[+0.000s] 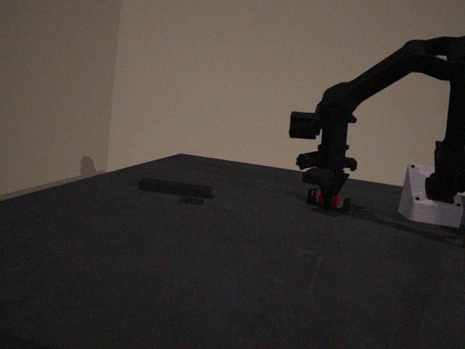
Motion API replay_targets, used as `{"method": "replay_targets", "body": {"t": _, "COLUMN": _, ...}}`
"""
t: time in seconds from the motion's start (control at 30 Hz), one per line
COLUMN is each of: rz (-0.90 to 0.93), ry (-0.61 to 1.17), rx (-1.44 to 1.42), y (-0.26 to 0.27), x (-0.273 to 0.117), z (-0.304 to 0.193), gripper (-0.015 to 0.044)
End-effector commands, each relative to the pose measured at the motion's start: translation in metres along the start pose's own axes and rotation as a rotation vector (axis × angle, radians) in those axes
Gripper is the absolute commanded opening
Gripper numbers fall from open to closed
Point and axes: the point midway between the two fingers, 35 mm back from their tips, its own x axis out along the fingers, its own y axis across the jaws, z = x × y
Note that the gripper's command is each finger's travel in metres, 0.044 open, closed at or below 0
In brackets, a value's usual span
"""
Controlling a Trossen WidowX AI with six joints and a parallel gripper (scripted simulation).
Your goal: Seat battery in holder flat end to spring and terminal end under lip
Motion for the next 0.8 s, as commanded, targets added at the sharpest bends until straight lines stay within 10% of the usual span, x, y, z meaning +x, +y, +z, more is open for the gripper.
{"method": "replay_targets", "body": {"t": 0.0, "rz": 0.006, "ry": 0.017, "rx": 0.003, "y": 0.001, "x": 0.001, "z": 0.000, "gripper": 0.0088}}
{"method": "replay_targets", "body": {"t": 0.77, "rz": -0.003, "ry": 0.023, "rx": 0.002, "y": 0.001, "x": 0.000, "z": 0.012, "gripper": 0.0088}}
